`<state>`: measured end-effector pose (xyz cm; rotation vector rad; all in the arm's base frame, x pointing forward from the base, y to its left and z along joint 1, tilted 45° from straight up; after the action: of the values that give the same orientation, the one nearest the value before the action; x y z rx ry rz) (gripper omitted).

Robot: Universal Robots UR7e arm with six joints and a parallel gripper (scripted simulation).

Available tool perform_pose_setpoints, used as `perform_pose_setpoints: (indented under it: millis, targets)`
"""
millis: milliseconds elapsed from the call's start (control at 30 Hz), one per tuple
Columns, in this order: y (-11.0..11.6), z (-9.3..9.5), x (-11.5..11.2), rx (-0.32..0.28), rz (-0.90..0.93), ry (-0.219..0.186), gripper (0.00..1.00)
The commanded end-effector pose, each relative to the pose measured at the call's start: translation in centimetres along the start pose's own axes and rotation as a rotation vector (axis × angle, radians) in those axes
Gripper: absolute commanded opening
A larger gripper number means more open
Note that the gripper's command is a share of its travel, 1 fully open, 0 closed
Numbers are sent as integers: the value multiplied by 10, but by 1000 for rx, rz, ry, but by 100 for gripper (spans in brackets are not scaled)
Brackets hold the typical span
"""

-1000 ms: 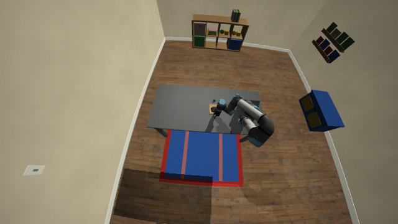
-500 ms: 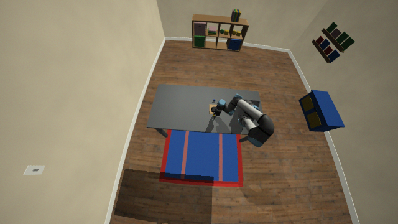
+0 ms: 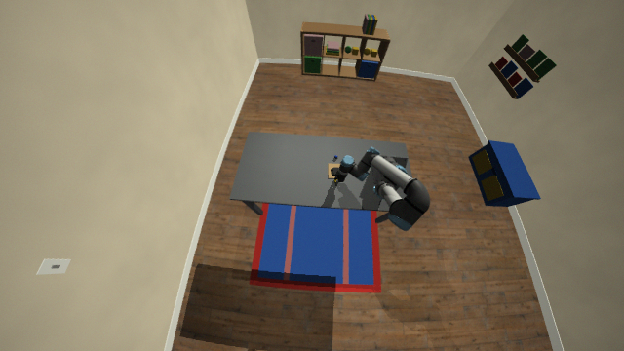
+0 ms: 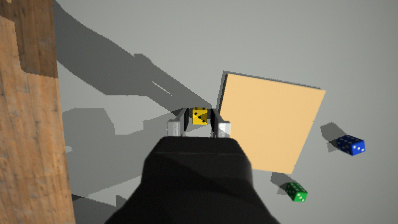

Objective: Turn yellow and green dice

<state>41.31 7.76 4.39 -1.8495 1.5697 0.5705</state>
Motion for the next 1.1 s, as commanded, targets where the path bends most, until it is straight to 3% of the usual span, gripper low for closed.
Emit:
perform_pose_setpoints:
  millis: [0, 67, 100, 1067]
  targets:
    - [0, 0, 0, 1, 0, 1, 70]
    - [0, 0, 0, 1, 0, 1, 70]
    - [0, 0, 0, 1, 0, 1, 40]
    - [0, 0, 0, 1, 0, 1, 40]
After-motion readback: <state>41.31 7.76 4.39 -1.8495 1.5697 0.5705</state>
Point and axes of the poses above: the point where the finger pads meet when closed, its own z axis out along the fingers, its own x axis across the jaws, y = z × x, the point moved 4 cm from there along -z, back along the fingers, and after that the axes turned 6 degrees about -z, right-handed, at the moved point
